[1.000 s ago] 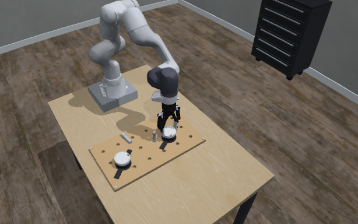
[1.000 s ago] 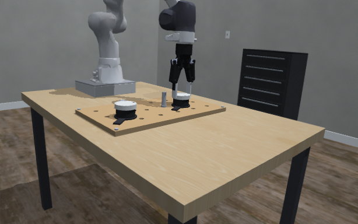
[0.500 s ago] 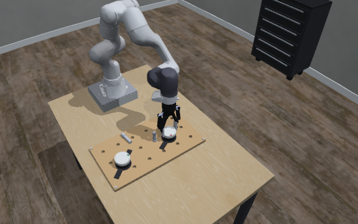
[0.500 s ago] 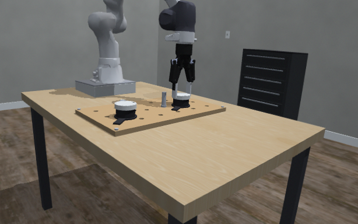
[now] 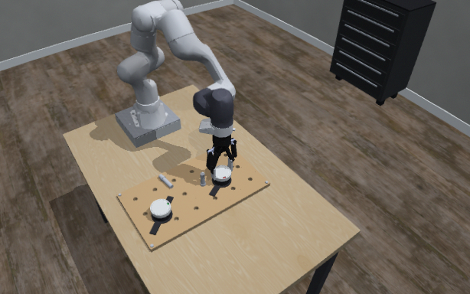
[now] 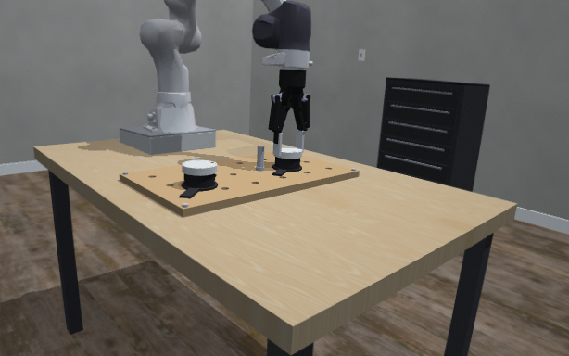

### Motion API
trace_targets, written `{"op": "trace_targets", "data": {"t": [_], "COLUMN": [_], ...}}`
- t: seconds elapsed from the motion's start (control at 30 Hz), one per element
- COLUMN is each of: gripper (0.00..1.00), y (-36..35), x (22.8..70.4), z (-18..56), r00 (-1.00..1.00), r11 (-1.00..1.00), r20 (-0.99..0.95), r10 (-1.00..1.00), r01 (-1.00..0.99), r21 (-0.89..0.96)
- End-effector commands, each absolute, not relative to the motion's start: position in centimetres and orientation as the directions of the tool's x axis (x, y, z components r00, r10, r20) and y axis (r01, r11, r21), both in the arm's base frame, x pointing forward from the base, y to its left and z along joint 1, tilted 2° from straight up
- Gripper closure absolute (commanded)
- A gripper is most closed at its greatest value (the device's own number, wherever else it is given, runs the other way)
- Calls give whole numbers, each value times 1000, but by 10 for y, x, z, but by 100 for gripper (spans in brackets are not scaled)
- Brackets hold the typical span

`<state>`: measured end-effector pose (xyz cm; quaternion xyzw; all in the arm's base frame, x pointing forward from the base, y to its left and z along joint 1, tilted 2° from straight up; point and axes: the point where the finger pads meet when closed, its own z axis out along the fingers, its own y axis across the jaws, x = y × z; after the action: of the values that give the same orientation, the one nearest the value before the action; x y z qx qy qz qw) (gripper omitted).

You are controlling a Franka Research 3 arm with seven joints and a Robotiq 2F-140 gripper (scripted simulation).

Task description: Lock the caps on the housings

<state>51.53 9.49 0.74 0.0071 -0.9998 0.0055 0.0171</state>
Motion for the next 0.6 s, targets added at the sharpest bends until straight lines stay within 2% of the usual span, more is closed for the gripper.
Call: {"op": "trace_targets", "data": {"t": [0.0,0.37,0.57], "gripper": [90,90,90], "y": [95,95,95], "x": [514,514,514], "z": [6,6,6], "r00": [-999,-968,-958], "r11": [1000,969,959], "r20": [36,33,32], "r10": [9,248,284], "r01": [9,248,284], "r21": [-10,-18,-19]}}
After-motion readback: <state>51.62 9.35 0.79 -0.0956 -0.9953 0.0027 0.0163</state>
